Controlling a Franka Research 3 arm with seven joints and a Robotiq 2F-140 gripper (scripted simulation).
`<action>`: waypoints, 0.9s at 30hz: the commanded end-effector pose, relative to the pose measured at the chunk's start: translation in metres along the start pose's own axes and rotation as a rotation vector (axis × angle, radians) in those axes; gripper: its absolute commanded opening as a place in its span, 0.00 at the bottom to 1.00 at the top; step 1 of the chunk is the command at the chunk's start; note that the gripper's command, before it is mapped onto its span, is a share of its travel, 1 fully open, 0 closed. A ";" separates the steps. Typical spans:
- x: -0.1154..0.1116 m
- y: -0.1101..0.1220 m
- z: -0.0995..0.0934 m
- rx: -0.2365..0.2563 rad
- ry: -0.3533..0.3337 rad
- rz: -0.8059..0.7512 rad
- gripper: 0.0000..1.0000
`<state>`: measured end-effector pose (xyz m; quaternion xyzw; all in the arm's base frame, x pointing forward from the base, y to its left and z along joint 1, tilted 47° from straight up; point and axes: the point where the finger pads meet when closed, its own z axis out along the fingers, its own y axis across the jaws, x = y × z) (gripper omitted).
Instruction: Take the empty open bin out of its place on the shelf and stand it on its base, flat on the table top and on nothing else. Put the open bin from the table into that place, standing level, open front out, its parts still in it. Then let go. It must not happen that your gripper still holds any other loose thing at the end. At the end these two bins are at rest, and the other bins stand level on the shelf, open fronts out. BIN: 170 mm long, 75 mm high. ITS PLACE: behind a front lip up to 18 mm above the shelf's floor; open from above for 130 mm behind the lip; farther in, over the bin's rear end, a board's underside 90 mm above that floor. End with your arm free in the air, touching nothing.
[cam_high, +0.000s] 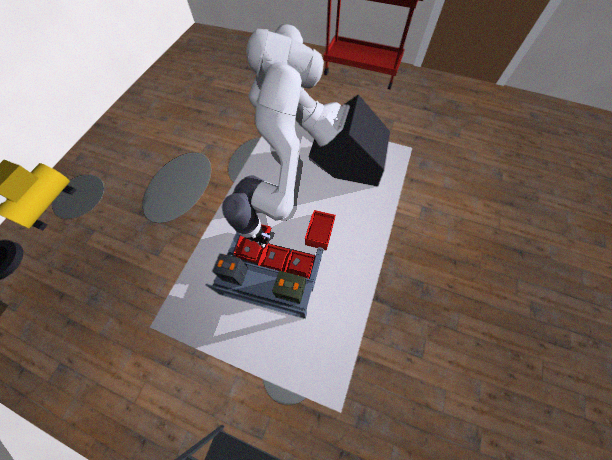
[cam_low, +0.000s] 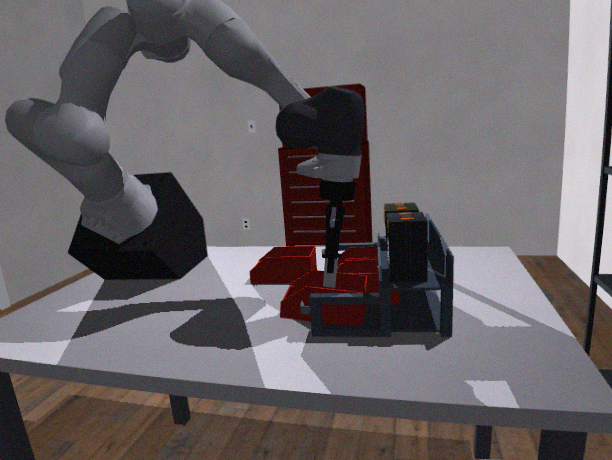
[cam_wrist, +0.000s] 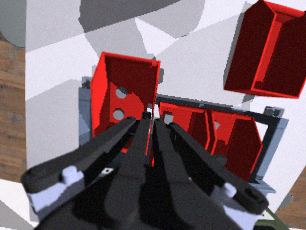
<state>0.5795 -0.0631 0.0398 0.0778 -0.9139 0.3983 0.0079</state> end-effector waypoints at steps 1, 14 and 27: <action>-0.002 0.001 -0.001 -0.001 -0.006 0.003 0.00; -0.003 0.001 -0.001 -0.001 -0.007 0.003 0.00; -0.008 0.001 -0.001 -0.001 -0.012 0.003 0.00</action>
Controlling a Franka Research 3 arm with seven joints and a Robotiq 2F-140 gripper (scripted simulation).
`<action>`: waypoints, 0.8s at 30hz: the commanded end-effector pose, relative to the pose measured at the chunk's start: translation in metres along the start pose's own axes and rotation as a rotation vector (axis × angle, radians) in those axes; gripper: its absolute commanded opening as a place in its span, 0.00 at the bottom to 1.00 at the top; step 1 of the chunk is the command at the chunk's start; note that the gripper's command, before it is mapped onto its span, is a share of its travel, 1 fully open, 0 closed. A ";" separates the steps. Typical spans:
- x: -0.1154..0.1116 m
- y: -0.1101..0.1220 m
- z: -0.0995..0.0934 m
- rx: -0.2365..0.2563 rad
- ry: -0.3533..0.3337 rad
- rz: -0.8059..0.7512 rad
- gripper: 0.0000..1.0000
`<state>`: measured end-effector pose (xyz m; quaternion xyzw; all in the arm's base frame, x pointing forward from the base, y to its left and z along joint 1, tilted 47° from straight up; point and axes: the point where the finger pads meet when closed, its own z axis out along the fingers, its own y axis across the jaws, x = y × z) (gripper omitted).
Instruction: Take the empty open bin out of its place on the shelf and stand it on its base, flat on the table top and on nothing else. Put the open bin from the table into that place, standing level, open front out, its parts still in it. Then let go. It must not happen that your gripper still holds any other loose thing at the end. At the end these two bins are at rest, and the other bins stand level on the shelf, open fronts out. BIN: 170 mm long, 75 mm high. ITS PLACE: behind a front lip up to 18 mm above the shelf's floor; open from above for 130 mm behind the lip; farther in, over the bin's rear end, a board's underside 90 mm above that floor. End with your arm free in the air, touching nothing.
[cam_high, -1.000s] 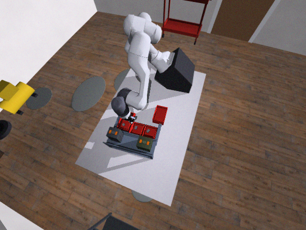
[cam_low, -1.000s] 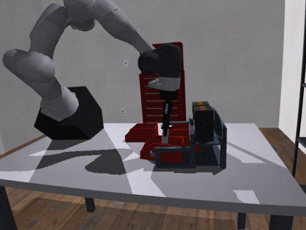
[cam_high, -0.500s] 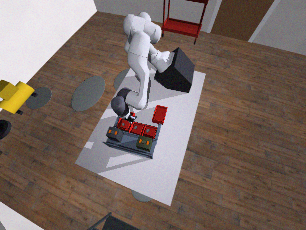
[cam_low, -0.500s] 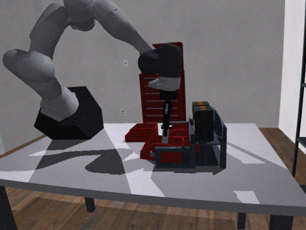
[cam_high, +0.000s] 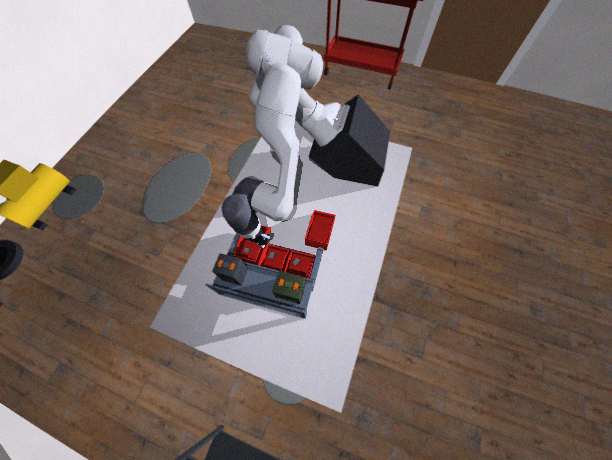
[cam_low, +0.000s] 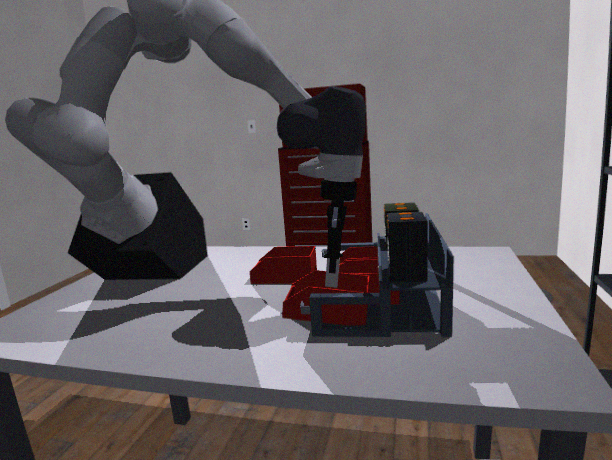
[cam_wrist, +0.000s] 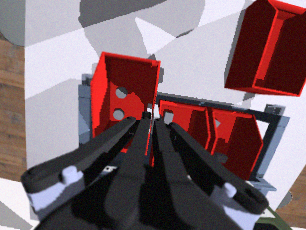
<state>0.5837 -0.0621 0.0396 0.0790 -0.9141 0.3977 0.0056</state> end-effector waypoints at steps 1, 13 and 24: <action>-0.004 0.001 -0.001 0.000 -0.008 0.004 0.00; -0.010 0.001 -0.001 0.000 -0.015 0.004 0.00; -0.015 0.001 -0.001 0.001 -0.021 0.004 0.00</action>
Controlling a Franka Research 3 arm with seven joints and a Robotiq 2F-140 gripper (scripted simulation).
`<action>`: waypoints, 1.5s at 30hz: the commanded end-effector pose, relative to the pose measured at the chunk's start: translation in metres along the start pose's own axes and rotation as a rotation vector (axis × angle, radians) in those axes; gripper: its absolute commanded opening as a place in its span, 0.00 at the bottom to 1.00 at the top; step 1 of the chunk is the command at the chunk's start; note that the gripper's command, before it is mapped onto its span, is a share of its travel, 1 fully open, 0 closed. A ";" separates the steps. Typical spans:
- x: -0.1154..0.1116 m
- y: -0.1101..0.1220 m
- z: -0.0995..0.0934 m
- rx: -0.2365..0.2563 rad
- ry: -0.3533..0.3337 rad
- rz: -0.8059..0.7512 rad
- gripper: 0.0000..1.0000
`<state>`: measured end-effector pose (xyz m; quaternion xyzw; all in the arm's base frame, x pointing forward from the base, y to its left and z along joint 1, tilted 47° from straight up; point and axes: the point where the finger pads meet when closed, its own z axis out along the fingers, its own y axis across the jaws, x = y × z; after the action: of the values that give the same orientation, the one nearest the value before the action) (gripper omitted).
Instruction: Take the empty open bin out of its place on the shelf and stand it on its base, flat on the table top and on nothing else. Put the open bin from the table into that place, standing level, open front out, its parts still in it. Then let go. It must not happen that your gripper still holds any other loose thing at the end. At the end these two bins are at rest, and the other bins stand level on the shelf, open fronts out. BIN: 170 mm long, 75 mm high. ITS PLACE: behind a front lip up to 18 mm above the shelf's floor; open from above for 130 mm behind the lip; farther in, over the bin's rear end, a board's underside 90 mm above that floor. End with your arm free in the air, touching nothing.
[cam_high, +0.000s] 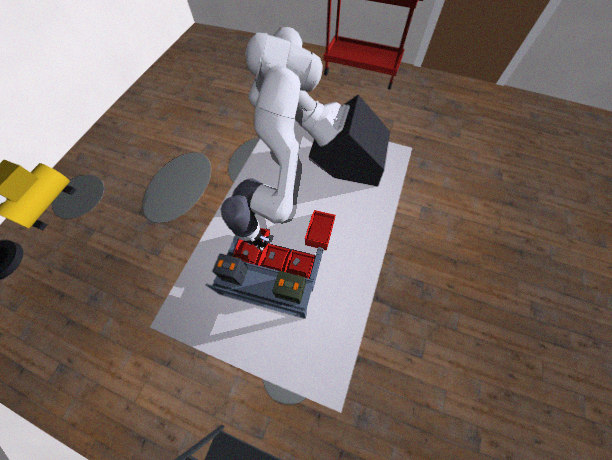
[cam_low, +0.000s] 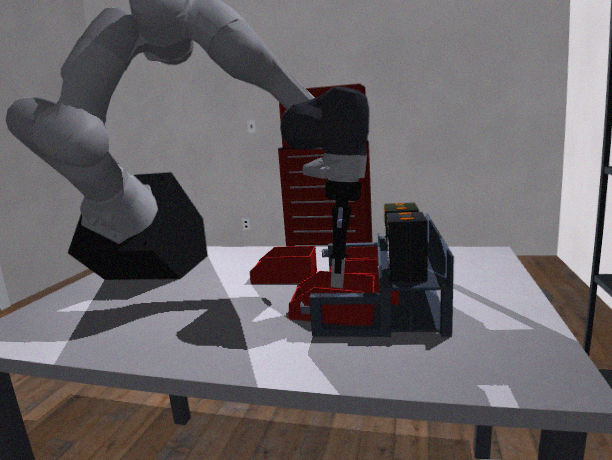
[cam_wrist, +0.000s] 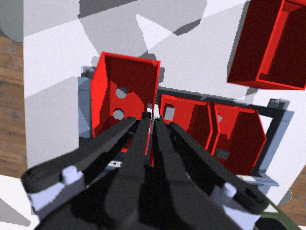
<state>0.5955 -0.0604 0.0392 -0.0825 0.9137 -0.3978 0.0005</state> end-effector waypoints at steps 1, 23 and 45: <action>-0.004 0.001 -0.001 -0.001 -0.008 0.005 0.00; -0.005 0.001 -0.001 -0.001 -0.009 0.005 0.00; -0.004 0.001 0.002 0.000 -0.040 0.005 0.00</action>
<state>0.5969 -0.0624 0.0369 -0.0842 0.9134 -0.3980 0.0145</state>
